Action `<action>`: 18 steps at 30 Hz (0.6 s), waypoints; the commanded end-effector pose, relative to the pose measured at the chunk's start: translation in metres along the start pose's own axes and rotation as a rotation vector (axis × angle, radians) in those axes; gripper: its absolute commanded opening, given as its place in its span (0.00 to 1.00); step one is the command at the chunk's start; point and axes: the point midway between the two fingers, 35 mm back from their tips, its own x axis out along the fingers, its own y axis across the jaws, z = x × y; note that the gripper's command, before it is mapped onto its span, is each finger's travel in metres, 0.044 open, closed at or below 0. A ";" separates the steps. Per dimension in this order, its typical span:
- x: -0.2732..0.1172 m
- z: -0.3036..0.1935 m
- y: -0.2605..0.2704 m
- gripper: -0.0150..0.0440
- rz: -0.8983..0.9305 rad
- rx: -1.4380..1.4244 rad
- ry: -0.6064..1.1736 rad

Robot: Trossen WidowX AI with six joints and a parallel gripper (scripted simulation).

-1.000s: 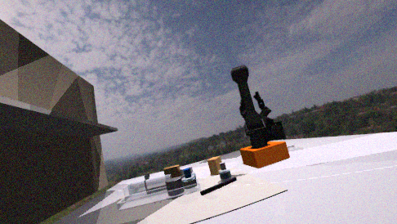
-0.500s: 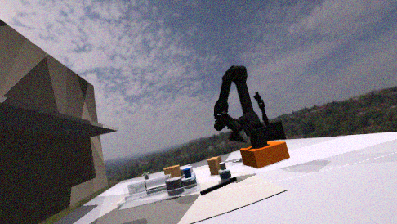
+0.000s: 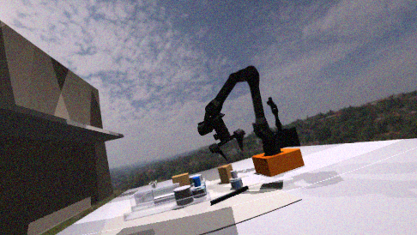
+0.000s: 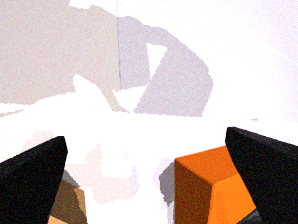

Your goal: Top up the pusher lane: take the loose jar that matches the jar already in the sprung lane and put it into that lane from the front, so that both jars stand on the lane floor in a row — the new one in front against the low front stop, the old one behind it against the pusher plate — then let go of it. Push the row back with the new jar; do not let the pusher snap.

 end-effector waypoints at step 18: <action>-0.080 -0.212 0.057 1.00 0.406 -1.533 -0.036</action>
